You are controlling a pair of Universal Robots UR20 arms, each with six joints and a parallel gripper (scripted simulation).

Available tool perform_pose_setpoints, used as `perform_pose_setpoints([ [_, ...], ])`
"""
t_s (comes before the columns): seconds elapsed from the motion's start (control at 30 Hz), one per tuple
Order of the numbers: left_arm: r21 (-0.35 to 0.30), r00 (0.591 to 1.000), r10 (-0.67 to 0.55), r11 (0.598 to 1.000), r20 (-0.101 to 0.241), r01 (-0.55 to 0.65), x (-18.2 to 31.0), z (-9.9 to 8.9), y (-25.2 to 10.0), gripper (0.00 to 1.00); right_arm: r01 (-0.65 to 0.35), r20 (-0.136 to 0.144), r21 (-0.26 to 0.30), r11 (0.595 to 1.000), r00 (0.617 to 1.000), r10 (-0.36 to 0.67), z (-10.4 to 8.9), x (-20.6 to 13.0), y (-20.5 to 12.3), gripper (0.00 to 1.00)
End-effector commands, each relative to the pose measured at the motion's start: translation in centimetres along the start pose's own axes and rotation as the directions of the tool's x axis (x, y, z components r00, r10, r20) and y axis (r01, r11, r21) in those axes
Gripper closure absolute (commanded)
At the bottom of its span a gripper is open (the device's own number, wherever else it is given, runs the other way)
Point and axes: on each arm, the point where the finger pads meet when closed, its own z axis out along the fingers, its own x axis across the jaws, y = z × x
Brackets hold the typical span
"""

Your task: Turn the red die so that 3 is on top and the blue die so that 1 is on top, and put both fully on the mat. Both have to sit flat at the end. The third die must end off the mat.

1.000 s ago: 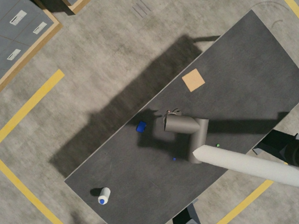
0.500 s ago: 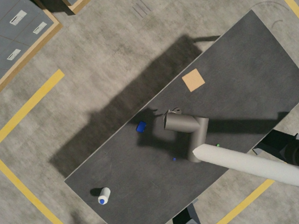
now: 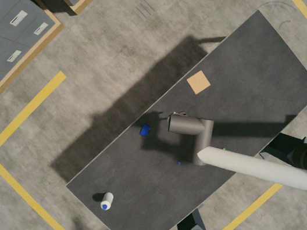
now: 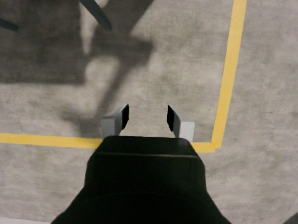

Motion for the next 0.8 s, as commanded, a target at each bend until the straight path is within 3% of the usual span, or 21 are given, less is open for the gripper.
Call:
perform_pose_setpoints([
  [0.0, -0.001, 1.000, 0.000, 1.000, 0.000, 0.000, 0.0, -0.1, 0.0, 0.00, -0.173, 0.003, 0.000, 0.985, 0.985, 0.173, 0.4, 0.1, -0.1, 0.00],
  [0.27, -0.001, 1.000, 0.000, 1.000, 0.000, 0.000, 0.0, -0.1, 0.0, 0.00, -0.354, 0.003, -0.001, 0.935, 0.935, 0.354, 1.1, 0.1, -0.2, 0.00],
  [0.33, -0.001, 1.000, 0.000, 1.000, 0.000, 0.000, 0.0, -0.1, 0.0, 0.00, -0.424, 0.003, -0.001, 0.906, 0.906, 0.424, 1.3, 0.2, -0.2, 0.00],
  [0.43, -0.001, 1.000, 0.000, 1.000, 0.000, 0.000, 0.0, -0.1, 0.0, 0.00, -0.443, 0.003, -0.001, 0.897, 0.897, 0.443, 1.4, 0.2, -0.2, 0.00],
  [0.47, -0.001, 1.000, 0.000, 1.000, 0.000, 0.000, 0.0, -0.1, 0.0, 0.00, -0.514, 0.003, -0.001, 0.858, 0.858, 0.514, 1.7, 0.2, -0.2, 0.00],
  [0.77, -0.001, 1.000, 0.000, 1.000, 0.000, 0.000, 0.0, -0.1, 0.0, 0.00, -0.682, 0.002, -0.002, 0.731, 0.731, 0.682, 2.4, 0.2, -0.1, 0.00],
])
